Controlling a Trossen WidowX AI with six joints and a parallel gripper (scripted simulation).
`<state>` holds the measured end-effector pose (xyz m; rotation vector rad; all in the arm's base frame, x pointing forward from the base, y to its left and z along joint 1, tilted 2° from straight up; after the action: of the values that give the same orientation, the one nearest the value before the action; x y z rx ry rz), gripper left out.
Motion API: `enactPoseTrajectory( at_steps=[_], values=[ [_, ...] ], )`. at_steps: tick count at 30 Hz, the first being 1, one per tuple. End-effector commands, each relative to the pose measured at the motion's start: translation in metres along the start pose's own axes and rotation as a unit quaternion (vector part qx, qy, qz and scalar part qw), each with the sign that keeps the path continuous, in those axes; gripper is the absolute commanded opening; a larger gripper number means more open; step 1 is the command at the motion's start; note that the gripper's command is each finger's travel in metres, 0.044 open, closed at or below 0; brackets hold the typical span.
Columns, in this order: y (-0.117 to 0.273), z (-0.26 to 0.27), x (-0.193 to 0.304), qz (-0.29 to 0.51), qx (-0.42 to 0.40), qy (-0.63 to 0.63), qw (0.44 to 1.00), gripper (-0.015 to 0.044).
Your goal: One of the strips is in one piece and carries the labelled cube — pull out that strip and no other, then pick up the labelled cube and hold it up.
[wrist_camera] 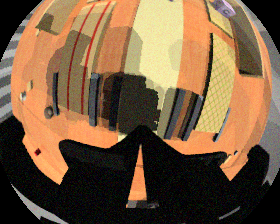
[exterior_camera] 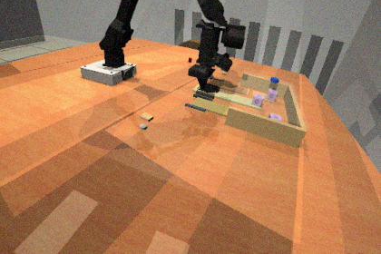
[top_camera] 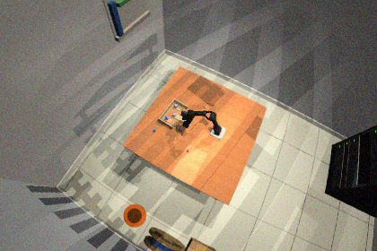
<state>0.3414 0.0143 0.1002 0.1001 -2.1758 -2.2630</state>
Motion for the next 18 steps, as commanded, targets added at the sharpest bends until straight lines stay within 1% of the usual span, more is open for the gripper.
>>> enactPoseTrajectory(
  at_steps=[1,18],
  values=[
    [-0.005,0.001,0.011,0.011,0.0,-0.003,1.0,0.0],
    [-0.005,0.006,0.036,0.012,0.0,-0.003,1.0,0.0]
  ],
)
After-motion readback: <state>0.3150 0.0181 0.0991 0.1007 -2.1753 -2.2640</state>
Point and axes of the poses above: the point midway between the two fingers, 35 mm back from their tips, its own y axis back along the fingers, its own z axis across the jaws, x = y × z, the point moved 9 cm from there along y, back along the fingers, and after that the axes turned 8 degrees about y, right-handed, at the moved point
